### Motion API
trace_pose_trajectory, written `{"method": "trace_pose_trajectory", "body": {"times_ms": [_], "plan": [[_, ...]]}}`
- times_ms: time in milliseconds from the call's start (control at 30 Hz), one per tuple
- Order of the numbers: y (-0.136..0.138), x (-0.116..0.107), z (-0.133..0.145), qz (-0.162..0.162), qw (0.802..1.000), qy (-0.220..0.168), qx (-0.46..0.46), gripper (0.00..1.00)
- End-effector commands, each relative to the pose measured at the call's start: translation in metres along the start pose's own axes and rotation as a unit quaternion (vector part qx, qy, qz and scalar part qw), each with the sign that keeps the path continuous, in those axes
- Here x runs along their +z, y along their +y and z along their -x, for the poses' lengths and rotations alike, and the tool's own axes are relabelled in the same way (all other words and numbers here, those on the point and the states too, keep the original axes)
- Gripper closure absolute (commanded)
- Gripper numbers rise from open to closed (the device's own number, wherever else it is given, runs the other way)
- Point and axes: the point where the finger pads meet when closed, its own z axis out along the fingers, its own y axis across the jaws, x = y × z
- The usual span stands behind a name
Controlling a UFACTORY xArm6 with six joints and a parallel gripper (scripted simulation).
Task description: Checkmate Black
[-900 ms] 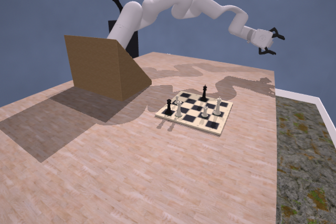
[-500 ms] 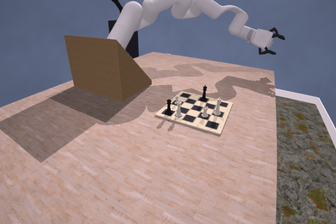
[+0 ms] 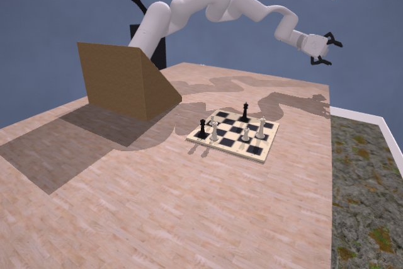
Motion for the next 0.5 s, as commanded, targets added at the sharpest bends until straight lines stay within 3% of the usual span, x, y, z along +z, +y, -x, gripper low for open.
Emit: {"method": "trace_pose_trajectory", "body": {"times_ms": [0, 100, 200, 300, 367, 467], "plan": [[0.010, 0.008, 0.028, -0.014, 0.999, -0.026, 0.018, 0.00], [0.016, 0.017, 0.064, -0.033, 0.997, -0.060, 0.039, 0.00], [0.016, 0.017, 0.064, -0.033, 0.997, -0.060, 0.039, 0.00], [0.022, 0.025, 0.115, -0.061, 0.990, -0.107, 0.070, 0.00], [0.022, 0.025, 0.115, -0.061, 0.990, -0.107, 0.070, 0.00], [0.025, 0.028, 0.157, -0.084, 0.981, -0.146, 0.097, 0.00]]}}
